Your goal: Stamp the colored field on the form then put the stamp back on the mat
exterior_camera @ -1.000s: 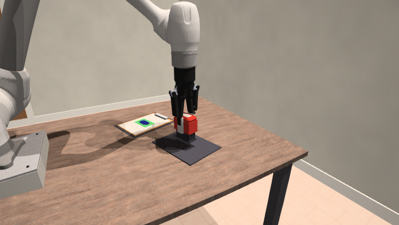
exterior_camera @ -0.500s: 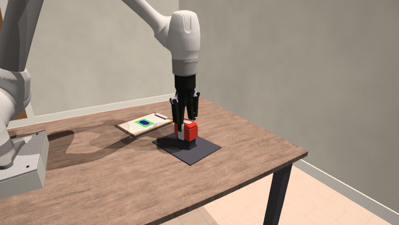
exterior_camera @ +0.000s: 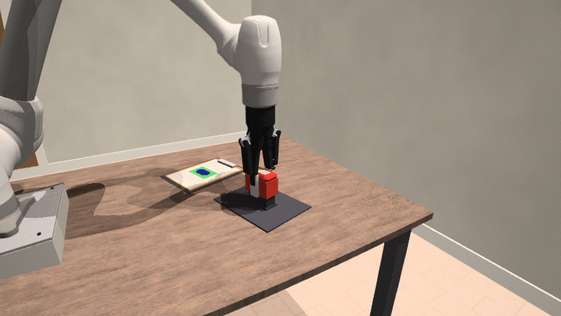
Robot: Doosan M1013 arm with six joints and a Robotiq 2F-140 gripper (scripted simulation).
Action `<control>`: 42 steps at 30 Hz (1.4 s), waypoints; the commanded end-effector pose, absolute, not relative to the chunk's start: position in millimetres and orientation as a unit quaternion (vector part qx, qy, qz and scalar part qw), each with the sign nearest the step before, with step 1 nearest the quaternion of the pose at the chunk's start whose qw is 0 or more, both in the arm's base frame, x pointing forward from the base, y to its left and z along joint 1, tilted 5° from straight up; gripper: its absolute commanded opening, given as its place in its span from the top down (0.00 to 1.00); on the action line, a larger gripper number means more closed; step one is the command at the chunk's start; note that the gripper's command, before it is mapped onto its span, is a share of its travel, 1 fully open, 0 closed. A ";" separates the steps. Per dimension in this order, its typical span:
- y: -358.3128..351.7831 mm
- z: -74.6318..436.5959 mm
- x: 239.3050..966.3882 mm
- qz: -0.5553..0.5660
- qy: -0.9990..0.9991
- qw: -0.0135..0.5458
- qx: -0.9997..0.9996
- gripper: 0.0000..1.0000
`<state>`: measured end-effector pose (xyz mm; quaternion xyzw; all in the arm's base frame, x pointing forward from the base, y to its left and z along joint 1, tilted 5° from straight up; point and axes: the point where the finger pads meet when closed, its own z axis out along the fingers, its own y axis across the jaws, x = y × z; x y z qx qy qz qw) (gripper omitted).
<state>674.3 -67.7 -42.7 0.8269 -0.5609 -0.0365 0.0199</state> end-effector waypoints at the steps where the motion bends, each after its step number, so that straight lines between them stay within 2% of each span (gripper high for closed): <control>1: -67.4 -42.5 674.2 -0.036 -0.561 0.020 0.827 0.84; 15: -66.3 -42.2 673.7 -0.036 -0.561 0.020 0.827 0.84; 16: -66.3 -42.2 673.7 -0.036 -0.561 0.020 0.827 0.50; 42: -66.3 -42.2 673.7 -0.036 -0.561 0.020 0.827 0.50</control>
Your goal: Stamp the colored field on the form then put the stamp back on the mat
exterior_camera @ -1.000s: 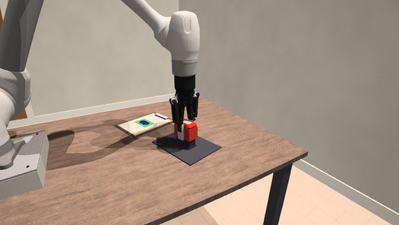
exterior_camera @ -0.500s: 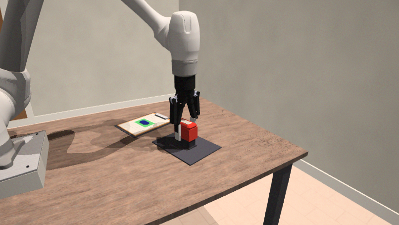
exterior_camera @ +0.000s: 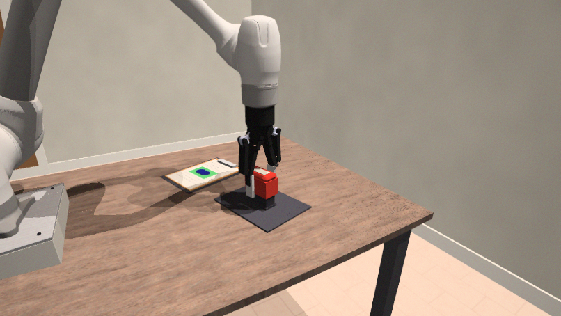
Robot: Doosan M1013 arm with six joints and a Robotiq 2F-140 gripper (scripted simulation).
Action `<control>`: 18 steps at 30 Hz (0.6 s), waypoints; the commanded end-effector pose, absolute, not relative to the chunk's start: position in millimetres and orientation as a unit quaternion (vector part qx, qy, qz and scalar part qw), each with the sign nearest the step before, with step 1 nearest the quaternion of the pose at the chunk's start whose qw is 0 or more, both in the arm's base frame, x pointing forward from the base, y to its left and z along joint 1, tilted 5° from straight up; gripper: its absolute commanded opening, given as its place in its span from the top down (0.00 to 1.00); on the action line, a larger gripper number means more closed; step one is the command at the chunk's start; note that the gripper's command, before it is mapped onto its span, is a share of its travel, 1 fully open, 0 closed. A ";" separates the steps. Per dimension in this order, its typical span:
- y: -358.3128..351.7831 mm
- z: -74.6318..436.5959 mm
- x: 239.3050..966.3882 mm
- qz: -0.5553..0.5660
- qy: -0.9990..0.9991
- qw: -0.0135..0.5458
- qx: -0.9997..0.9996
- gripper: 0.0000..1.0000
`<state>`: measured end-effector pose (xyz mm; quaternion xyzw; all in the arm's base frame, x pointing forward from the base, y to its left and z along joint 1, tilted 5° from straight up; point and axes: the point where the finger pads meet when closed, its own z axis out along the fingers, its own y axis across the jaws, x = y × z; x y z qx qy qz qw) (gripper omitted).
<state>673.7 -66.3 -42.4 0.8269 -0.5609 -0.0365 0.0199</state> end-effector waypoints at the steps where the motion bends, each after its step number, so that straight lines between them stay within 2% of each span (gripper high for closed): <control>1: -66.3 -42.2 673.7 -0.036 -0.561 0.020 0.827 0.50; 12: -66.3 -38.6 674.0 -0.036 -0.561 0.020 0.827 0.50; 18: -66.9 34.9 680.1 -0.036 -0.561 0.020 0.827 0.50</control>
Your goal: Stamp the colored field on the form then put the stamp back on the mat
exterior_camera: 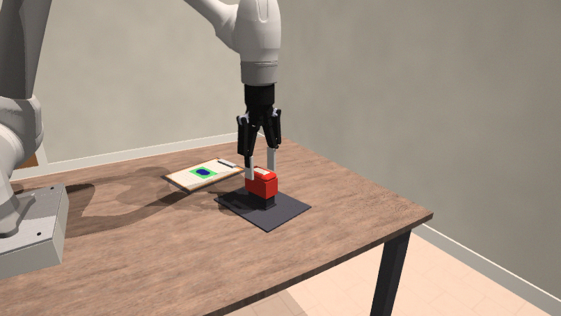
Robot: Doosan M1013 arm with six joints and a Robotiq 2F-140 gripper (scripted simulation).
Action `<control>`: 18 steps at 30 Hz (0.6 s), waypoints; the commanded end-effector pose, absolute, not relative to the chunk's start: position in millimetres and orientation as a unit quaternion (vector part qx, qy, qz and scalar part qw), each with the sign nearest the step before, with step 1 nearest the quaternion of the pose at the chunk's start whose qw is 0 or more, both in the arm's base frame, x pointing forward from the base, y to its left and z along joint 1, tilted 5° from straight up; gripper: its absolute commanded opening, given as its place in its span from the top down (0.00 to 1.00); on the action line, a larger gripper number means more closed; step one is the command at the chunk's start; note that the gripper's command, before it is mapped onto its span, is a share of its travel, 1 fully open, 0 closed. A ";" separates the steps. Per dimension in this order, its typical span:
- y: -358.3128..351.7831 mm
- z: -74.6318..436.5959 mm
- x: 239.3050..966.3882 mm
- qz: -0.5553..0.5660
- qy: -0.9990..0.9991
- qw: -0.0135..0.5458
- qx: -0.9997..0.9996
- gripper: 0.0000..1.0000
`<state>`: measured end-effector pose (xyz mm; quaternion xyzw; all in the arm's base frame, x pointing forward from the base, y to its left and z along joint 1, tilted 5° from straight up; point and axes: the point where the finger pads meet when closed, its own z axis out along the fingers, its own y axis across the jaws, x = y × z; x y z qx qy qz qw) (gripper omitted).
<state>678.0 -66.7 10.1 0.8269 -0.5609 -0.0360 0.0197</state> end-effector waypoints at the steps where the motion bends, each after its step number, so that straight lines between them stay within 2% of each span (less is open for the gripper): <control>1: -67.0 43.1 680.7 -0.036 -0.561 0.020 0.827 0.50; 18: -67.0 47.4 681.1 -0.036 -0.561 0.020 0.827 0.50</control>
